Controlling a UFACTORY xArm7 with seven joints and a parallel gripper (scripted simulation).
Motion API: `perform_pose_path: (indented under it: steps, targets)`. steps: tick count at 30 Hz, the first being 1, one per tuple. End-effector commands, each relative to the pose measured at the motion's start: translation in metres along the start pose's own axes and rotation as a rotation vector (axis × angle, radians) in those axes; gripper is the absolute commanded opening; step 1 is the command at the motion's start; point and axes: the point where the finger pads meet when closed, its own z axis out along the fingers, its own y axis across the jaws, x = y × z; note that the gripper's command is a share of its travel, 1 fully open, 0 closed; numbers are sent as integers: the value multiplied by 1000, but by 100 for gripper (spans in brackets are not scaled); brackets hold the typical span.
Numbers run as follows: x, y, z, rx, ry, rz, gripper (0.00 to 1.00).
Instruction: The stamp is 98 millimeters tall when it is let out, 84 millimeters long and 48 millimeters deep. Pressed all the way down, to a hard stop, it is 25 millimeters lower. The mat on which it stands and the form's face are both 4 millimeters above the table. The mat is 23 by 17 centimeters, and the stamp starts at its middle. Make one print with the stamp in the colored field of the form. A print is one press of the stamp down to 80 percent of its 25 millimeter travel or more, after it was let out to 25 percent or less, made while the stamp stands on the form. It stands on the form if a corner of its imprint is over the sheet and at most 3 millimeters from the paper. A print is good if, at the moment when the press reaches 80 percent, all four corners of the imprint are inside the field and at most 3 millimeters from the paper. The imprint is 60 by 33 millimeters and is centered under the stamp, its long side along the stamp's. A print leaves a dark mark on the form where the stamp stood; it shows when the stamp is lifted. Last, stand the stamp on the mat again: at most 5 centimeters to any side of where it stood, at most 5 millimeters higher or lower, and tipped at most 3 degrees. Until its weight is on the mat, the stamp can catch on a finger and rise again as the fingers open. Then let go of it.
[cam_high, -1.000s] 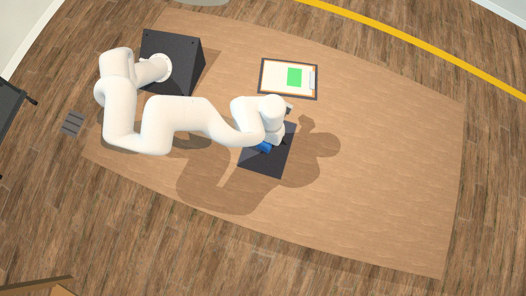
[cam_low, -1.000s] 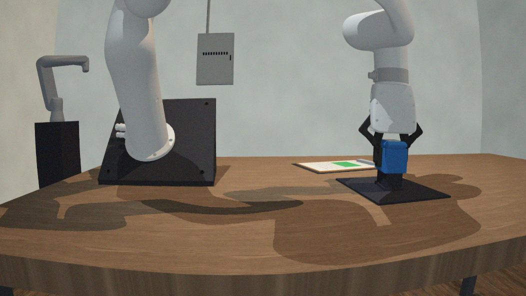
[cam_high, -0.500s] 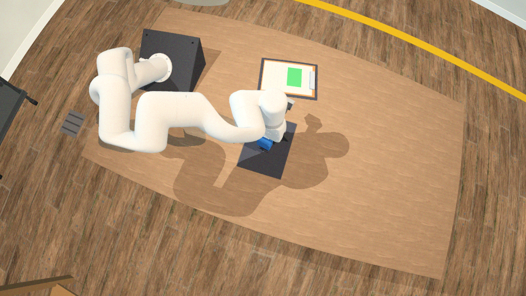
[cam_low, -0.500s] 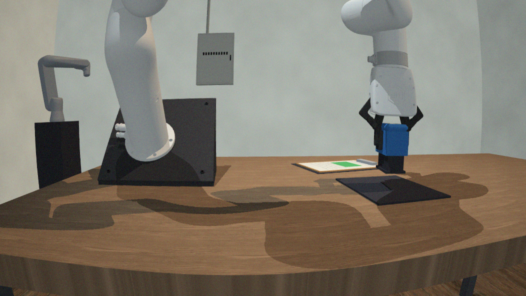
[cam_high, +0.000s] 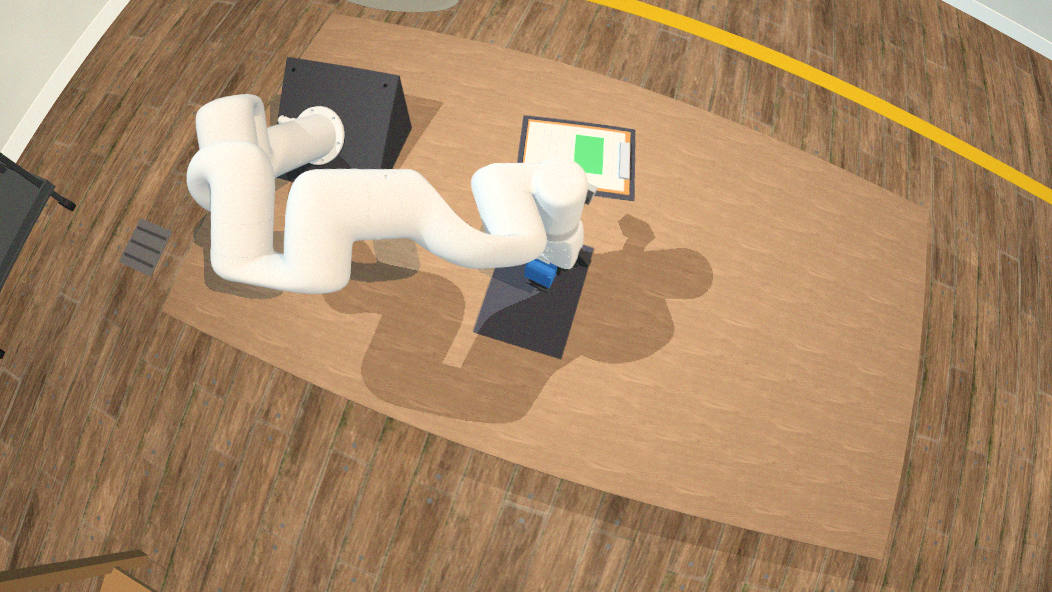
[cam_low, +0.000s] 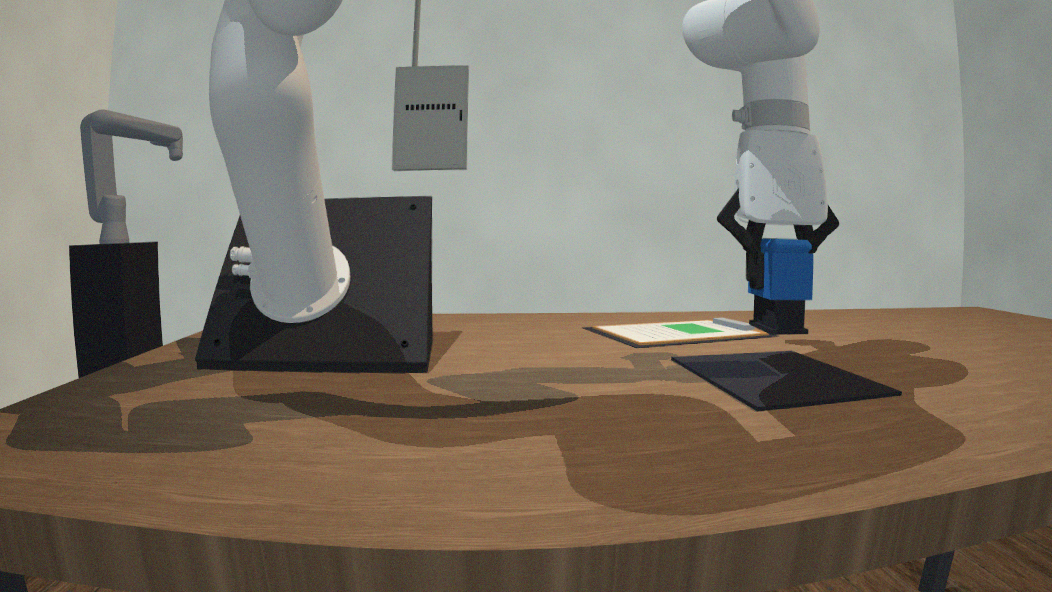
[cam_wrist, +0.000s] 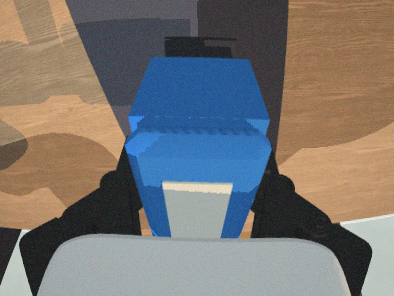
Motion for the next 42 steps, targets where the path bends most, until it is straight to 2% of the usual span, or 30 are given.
perform_pose_path:
  steps: [1,5,7,8,21,25,37,42]
  targets:
    - [71,4,-6,-18,-5,-208,31]
    - [124,-11,-7,-2,8,-338,31]
    - [124,-11,-7,-2,8,-338,31]
    - [157,-19,-7,1,9,-351,31]
    - [297,-36,-3,3,10,-357,31]
    - [304,-36,-3,3,10,-357,31]
    - [375,-38,1,3,10,-357,31]
    - [387,-38,1,3,10,-357,31]
